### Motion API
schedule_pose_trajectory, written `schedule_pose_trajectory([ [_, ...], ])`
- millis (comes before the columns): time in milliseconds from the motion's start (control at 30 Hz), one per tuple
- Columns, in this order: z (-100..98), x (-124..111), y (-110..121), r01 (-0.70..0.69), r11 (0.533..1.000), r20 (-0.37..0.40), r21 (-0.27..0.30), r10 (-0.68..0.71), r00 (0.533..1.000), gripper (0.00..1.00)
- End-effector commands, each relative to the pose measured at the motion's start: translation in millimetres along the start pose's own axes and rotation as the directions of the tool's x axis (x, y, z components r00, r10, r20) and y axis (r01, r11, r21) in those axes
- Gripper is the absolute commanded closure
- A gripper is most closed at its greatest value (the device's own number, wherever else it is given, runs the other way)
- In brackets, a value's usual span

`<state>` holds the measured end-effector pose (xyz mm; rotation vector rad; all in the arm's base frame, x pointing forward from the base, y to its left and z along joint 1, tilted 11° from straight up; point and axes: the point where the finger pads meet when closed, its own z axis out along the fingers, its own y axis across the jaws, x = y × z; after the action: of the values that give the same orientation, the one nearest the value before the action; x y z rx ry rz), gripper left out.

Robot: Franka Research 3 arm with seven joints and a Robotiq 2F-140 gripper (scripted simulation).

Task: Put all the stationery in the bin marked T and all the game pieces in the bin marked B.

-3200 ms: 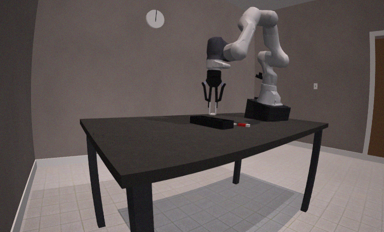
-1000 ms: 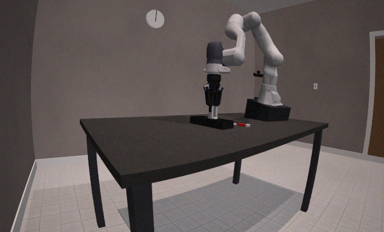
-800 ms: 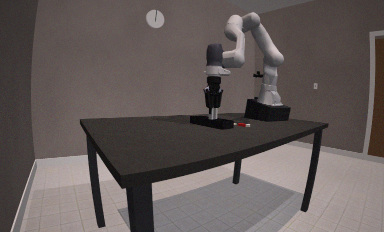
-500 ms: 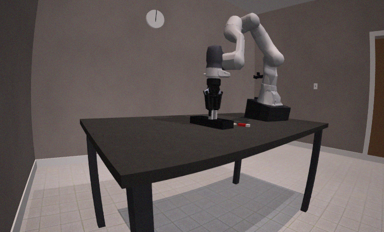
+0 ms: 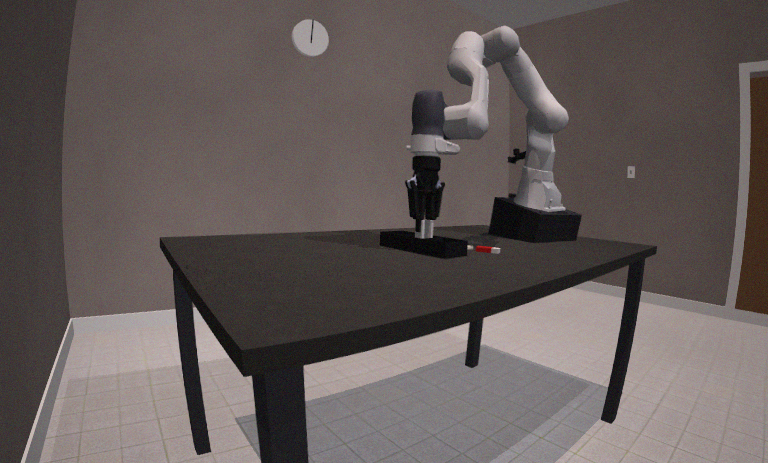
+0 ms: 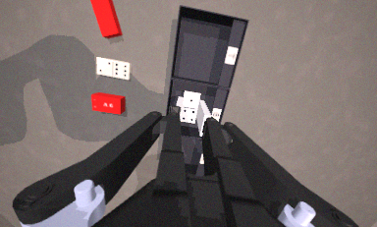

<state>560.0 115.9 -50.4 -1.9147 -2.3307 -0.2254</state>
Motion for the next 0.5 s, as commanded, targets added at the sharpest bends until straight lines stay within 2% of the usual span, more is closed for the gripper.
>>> schedule_pose_trajectory([
  [0, 0.0, 0.2, 1.6, -0.007, 1.0, -0.001, -0.004, 0.007, 1.0, 0.81],
  [467, 0.0, 0.2, 1.6, -0.007, 1.0, -0.001, -0.004, 0.007, 1.0, 0.81],
])
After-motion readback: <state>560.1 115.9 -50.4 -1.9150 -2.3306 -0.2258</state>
